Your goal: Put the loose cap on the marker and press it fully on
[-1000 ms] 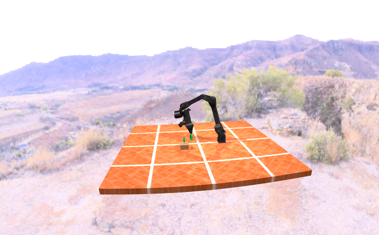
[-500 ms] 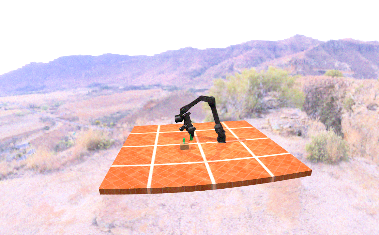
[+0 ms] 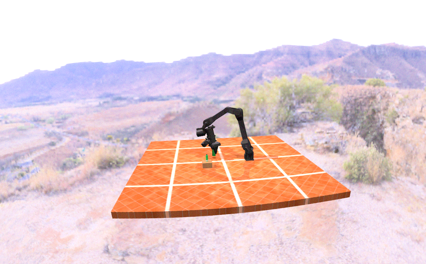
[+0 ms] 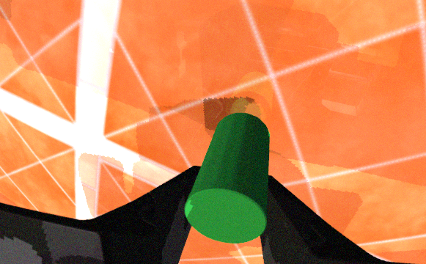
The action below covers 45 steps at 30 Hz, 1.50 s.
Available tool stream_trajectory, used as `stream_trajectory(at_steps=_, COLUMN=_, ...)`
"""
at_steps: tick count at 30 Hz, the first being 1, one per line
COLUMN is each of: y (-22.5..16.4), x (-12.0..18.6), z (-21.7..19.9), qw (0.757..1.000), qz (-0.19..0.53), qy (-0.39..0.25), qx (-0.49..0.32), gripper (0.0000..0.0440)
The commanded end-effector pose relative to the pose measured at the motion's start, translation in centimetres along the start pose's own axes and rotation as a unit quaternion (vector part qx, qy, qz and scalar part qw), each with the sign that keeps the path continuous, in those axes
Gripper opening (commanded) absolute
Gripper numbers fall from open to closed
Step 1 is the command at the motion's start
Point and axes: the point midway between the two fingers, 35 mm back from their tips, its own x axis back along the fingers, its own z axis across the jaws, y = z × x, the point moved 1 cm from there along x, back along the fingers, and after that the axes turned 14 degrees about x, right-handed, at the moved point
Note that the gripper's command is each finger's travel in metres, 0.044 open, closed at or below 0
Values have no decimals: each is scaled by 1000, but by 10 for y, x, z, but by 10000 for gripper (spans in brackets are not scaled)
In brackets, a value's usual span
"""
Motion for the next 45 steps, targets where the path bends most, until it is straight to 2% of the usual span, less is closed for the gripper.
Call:
stream_trajectory(at_steps=1, y=3, x=16, z=-2, qw=1000, qz=-9, qy=-23, qx=15, gripper=29)
stream_trajectory(at_steps=10, y=16, x=50, z=3, qw=997, qz=-29, qy=-55, qx=44, gripper=17)
stream_trajectory(at_steps=18, y=41, x=69, z=23, qw=995, qz=-41, qy=-66, qx=66, gripper=11)
stream_trajectory(at_steps=45, y=117, x=90, z=107, qw=989, qz=-50, qy=-63, qx=128, gripper=0)
